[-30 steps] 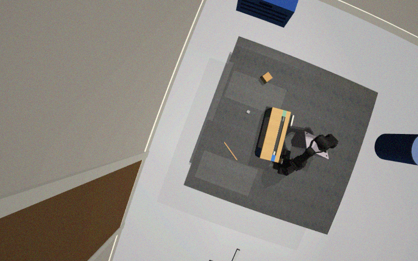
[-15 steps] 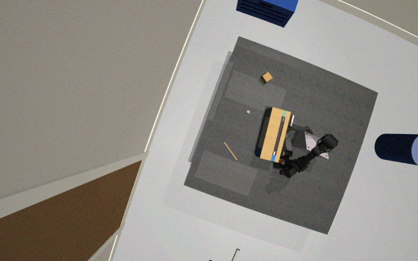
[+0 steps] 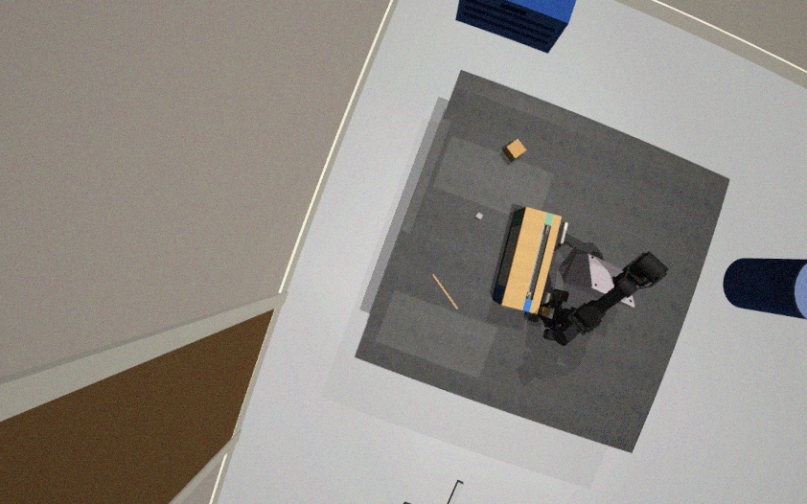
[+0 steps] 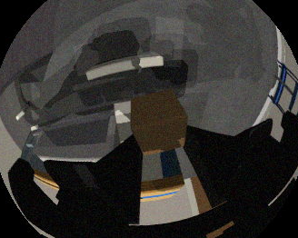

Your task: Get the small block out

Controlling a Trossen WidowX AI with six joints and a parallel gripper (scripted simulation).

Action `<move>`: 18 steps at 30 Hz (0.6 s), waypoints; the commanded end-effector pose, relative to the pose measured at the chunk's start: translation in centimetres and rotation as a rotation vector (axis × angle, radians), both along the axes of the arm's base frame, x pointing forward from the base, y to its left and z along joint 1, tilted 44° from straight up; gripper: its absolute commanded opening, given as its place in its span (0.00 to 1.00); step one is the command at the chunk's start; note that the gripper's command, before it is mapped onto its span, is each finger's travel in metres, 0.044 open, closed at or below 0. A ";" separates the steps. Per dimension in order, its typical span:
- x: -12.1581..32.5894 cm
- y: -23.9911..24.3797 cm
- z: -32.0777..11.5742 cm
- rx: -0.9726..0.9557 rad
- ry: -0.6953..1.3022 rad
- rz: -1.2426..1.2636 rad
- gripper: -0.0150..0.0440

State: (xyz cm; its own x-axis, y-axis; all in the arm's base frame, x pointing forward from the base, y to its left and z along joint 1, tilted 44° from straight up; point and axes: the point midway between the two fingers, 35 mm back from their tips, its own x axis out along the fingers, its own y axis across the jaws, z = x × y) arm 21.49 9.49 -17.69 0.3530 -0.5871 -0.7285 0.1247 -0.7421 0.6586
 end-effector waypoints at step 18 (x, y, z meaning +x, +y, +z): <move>0.8 1.6 6.3 0.037 0.098 0.162 0.25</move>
State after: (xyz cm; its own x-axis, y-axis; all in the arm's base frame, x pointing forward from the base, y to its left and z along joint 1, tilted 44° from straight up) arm 22.46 11.28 -12.28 0.3736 -0.5109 -0.7742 0.2654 -0.7409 0.6170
